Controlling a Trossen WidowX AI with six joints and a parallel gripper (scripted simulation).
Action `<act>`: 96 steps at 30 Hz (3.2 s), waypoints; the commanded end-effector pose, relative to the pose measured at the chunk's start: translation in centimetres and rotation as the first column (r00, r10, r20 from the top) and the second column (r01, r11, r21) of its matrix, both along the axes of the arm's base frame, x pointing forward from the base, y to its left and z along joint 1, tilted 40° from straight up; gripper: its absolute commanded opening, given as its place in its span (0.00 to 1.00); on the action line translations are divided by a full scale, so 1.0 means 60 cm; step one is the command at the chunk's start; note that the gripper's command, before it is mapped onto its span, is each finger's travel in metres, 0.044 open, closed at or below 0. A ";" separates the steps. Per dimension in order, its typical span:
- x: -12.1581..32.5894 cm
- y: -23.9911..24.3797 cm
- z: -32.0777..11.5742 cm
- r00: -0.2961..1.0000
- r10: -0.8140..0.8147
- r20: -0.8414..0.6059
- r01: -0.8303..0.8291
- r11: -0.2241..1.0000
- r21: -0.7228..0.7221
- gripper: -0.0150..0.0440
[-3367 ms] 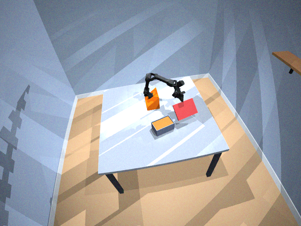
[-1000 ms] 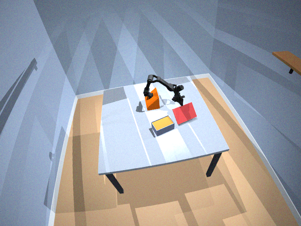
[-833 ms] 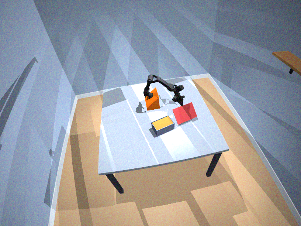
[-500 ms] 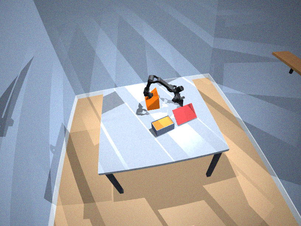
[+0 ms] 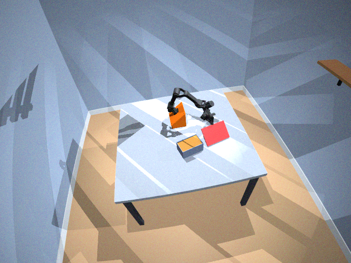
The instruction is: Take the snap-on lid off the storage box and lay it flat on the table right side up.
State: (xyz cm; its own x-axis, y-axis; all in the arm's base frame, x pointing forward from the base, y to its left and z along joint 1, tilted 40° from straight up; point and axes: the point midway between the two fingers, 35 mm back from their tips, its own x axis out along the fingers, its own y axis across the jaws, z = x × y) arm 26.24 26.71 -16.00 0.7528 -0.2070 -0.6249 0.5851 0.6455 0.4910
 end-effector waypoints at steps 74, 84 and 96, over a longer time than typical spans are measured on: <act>0.005 -0.063 -0.079 1.000 0.003 0.002 -0.003 1.000 0.003 0.25; 0.006 -0.061 -0.075 1.000 0.003 0.002 -0.003 1.000 0.003 0.61; -0.018 -0.069 -0.071 1.000 0.003 0.001 -0.003 1.000 0.003 1.00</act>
State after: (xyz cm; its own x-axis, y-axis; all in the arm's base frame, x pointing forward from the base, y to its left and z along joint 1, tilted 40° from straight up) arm 25.70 22.62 -20.44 0.7533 -0.2053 -0.6248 0.5839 0.6461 0.4916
